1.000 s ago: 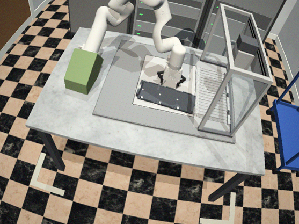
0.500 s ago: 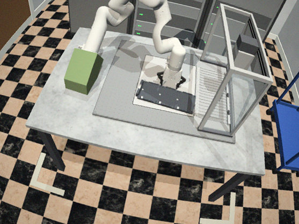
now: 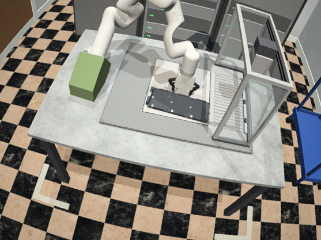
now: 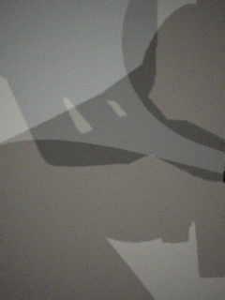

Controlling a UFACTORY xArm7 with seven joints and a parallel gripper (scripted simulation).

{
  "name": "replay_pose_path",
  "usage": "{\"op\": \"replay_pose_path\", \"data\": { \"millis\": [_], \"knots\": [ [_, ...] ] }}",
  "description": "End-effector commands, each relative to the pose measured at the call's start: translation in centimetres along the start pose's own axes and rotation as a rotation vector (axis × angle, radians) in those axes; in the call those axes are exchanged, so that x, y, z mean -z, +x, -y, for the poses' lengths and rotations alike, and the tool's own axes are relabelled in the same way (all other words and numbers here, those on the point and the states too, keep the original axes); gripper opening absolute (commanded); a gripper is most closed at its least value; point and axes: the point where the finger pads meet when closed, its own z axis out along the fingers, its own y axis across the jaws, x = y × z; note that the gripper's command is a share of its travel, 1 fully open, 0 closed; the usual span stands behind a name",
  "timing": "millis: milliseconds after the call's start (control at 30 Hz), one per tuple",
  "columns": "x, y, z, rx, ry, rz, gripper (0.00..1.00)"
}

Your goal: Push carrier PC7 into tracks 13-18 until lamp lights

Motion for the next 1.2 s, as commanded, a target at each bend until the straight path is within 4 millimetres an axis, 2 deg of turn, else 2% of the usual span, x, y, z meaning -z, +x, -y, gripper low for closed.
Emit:
{"op": "replay_pose_path", "data": {
  "millis": [0,1167],
  "knots": [
    [0.2,-0.3,-0.1,0.0,-0.005,0.003,1.0],
    [0.2,-1.8,-0.1,0.0,-0.005,0.004,1.0]
  ]
}}
